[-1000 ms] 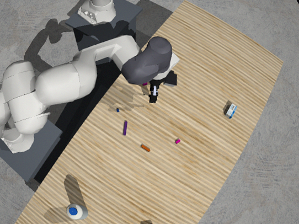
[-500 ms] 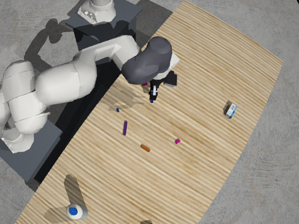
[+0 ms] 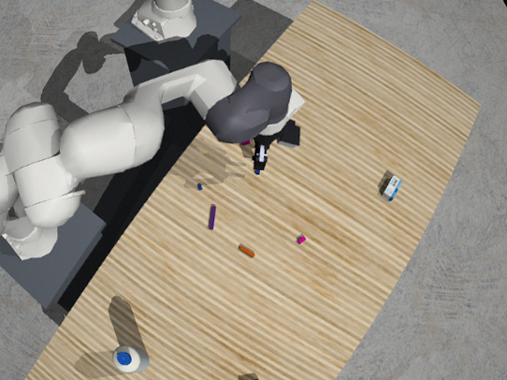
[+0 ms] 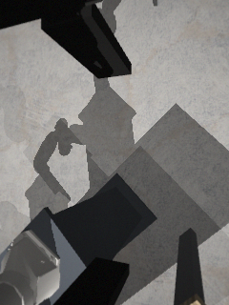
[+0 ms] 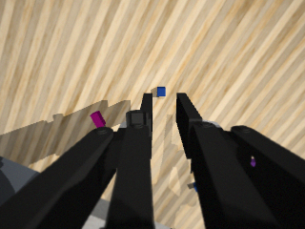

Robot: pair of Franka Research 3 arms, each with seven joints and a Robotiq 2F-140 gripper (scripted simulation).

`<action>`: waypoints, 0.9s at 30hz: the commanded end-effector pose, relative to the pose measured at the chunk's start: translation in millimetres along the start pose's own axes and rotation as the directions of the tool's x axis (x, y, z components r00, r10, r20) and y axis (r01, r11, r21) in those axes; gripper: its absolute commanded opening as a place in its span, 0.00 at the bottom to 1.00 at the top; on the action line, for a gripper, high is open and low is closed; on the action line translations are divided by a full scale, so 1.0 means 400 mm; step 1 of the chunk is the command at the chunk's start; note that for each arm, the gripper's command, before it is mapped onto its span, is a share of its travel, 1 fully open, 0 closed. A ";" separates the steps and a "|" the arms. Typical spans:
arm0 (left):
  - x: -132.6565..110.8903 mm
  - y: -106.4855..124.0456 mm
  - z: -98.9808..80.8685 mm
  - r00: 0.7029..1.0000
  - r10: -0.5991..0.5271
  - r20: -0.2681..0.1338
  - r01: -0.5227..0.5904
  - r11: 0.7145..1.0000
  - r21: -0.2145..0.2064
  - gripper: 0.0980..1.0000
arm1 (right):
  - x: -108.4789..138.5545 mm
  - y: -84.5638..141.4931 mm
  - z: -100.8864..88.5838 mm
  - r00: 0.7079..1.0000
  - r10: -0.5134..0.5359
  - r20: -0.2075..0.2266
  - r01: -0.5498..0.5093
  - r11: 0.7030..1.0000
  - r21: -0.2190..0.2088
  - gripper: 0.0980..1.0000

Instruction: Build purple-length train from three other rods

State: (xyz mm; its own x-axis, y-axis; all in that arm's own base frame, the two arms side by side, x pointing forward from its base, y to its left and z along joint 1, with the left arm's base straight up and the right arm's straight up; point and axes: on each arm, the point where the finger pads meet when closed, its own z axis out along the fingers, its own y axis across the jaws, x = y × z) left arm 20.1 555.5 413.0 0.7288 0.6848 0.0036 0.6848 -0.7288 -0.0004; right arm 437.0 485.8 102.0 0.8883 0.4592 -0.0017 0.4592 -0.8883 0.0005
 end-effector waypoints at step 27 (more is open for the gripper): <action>-0.003 0.001 0.000 1.000 0.004 0.004 -0.004 1.000 0.000 1.00 | 0.000 -0.001 0.070 1.000 0.005 -0.002 -0.005 1.000 0.000 0.15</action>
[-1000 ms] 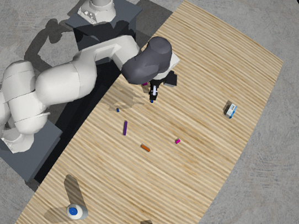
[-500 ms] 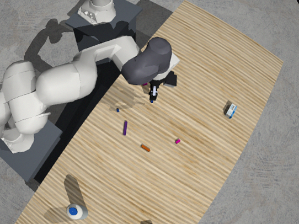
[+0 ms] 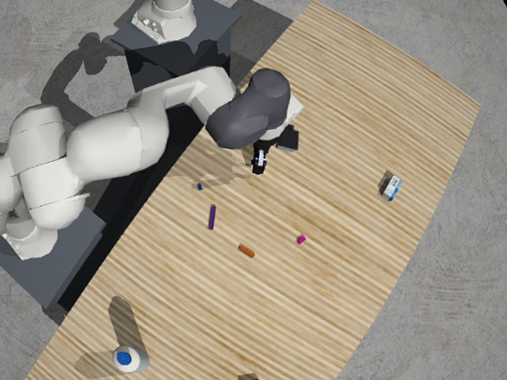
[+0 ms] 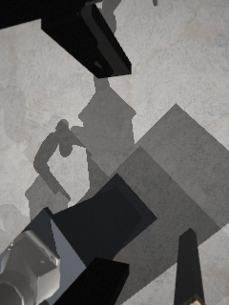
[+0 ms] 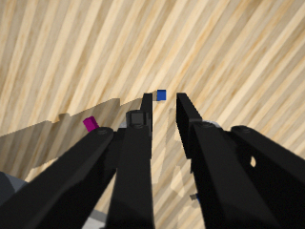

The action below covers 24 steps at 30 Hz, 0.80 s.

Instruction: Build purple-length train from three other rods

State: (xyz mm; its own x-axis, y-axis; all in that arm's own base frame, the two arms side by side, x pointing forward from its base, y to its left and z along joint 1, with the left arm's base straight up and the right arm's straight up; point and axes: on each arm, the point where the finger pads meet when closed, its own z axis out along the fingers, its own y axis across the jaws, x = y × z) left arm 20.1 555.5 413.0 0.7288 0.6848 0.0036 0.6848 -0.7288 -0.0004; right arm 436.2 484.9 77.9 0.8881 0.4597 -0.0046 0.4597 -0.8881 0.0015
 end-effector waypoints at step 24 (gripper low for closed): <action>-0.003 0.001 0.000 1.000 0.004 0.004 -0.004 1.000 0.000 1.00 | 0.003 -0.003 0.066 1.000 0.005 -0.005 -0.005 1.000 0.002 0.15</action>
